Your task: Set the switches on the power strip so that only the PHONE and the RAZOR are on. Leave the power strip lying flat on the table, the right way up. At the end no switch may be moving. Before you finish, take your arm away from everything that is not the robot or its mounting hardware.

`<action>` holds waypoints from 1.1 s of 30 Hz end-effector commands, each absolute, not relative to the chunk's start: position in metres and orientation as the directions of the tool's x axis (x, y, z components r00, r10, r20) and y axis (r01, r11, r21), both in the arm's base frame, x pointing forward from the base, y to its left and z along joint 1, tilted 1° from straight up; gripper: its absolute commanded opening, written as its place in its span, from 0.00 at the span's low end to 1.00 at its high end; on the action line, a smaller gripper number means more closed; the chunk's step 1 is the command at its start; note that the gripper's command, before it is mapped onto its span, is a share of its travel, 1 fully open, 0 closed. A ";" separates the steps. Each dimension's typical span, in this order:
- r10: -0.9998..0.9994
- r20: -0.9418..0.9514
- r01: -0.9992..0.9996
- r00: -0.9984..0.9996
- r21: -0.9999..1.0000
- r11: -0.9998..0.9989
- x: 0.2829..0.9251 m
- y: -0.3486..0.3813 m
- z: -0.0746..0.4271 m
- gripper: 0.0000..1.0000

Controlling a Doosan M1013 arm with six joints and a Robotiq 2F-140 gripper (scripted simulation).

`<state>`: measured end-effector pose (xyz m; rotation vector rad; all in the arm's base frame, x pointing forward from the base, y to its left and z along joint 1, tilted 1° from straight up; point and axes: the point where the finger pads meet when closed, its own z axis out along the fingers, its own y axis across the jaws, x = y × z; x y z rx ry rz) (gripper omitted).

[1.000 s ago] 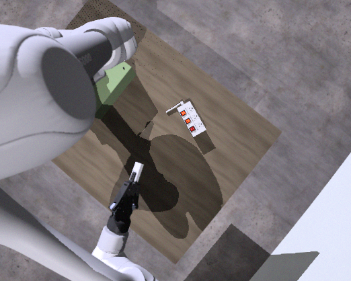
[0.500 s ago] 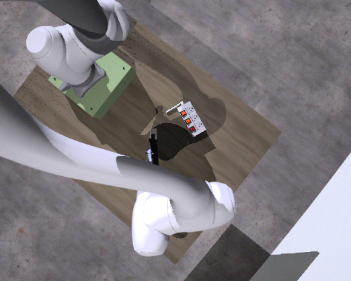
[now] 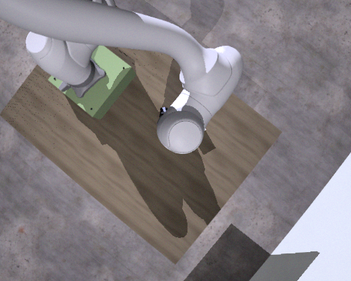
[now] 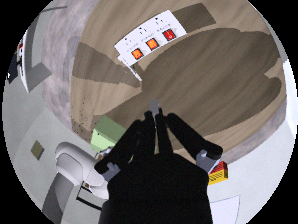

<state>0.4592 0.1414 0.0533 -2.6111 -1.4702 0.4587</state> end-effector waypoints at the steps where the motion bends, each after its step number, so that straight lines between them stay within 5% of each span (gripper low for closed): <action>1: 0.856 -0.197 0.867 0.478 -0.048 -0.495 0.459 0.162 0.050 0.00; 33: 0.864 -0.180 0.877 0.471 -0.005 -0.480 0.460 0.169 0.050 0.00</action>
